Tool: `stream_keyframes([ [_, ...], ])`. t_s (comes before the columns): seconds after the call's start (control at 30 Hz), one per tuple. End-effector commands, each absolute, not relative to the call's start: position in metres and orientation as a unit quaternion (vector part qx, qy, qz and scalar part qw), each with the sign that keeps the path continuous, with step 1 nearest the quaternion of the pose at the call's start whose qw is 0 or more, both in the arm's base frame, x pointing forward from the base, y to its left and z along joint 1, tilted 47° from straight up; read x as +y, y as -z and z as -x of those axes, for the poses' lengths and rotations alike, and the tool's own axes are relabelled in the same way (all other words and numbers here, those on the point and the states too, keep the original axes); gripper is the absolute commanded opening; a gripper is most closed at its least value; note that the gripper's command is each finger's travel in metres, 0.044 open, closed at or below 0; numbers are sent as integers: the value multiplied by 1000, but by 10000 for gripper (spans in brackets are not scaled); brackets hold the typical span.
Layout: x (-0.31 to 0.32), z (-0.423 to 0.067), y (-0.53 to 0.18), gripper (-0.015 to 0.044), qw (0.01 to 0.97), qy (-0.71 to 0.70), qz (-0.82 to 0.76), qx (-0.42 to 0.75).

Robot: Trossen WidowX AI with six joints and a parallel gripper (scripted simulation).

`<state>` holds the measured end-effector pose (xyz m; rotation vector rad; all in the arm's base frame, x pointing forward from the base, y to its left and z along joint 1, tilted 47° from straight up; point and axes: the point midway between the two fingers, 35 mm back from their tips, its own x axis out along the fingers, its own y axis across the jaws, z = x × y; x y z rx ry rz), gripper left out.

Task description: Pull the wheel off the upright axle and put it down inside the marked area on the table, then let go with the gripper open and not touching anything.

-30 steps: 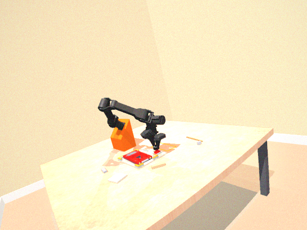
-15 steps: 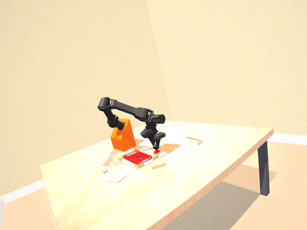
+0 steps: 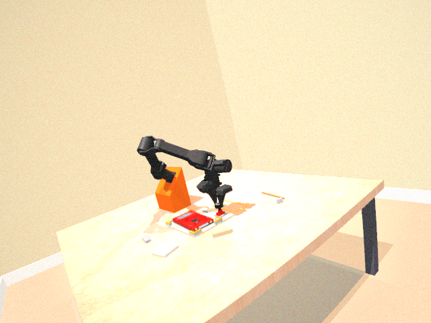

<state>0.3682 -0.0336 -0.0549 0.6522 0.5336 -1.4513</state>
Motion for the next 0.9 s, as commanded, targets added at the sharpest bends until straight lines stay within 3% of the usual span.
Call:
stream_keyframes([
  [0.0, -32, -368, 54, 0, 668, 643, -291, 236],
  [0.87, -25, -368, 48, 0, 669, 642, -290, 236],
])
